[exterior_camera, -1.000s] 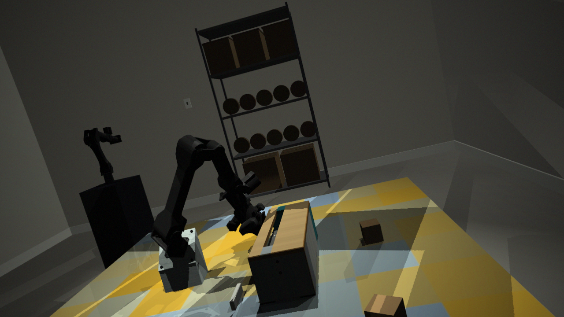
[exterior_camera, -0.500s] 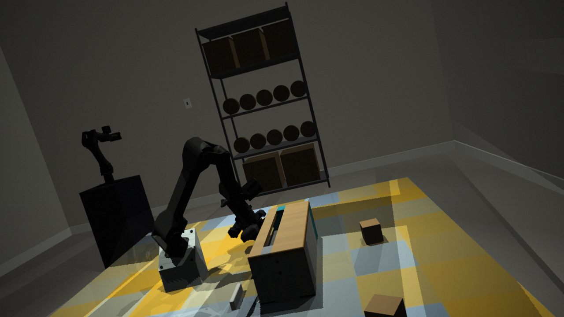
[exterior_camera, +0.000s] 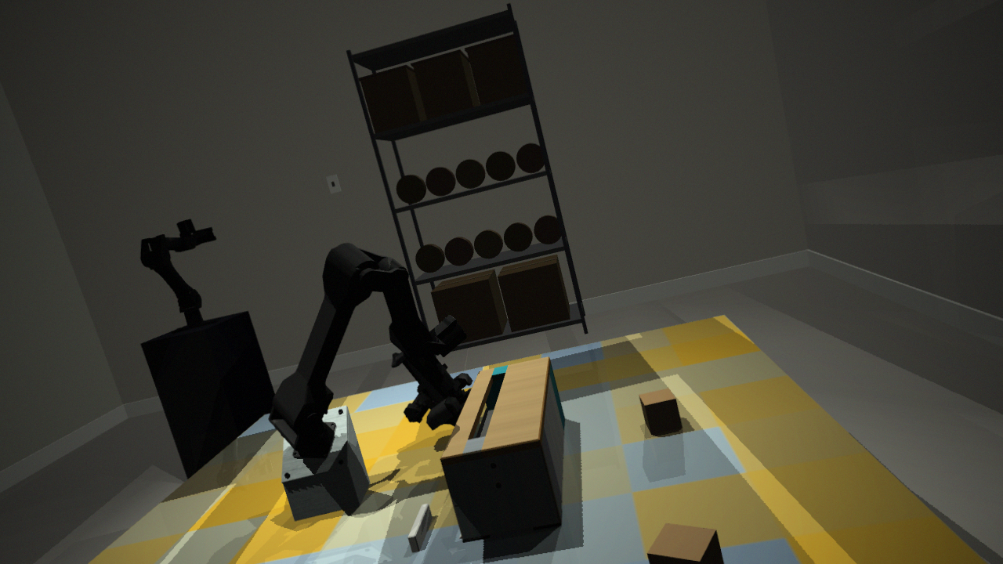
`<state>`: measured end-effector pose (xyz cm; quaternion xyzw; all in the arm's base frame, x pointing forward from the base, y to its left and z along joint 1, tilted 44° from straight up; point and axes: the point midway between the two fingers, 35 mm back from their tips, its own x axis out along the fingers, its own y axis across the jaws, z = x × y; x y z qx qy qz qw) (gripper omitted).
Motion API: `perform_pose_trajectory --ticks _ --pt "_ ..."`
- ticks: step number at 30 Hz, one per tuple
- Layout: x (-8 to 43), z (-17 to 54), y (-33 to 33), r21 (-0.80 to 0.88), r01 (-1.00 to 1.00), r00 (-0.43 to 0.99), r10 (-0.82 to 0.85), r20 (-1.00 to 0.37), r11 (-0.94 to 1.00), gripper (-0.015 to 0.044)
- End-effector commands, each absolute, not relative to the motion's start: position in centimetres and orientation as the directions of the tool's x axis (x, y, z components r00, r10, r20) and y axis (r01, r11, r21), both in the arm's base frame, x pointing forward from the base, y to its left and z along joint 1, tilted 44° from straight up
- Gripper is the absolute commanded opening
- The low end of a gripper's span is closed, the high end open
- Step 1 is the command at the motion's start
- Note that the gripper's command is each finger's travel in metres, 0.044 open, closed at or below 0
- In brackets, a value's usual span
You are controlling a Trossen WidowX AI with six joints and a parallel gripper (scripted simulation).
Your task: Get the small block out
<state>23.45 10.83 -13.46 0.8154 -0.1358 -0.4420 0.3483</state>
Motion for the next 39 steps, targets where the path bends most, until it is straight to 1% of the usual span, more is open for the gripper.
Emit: perform_pose_trajectory --ticks 1,8,14,24,35,39 --pt "23.2 -12.3 12.3 0.677 0.09 0.574 -0.518 -0.634 -0.73 0.0" --pt "22.4 -9.7 14.5 0.675 0.088 0.574 -0.516 -0.636 -0.733 0.0" --pt "22.3 -9.3 14.9 0.675 0.102 0.574 -0.511 -0.64 -0.731 0.0" --pt "21.1 -5.9 17.5 0.665 0.317 0.567 -0.426 -0.704 -0.677 0.0" --pt "19.1 -2.0 19.7 0.628 0.56 0.551 -0.323 -0.77 -0.541 0.0" --pt "18.7 -1.5 20.0 0.62 0.589 0.547 -0.309 -0.778 -0.518 0.0"
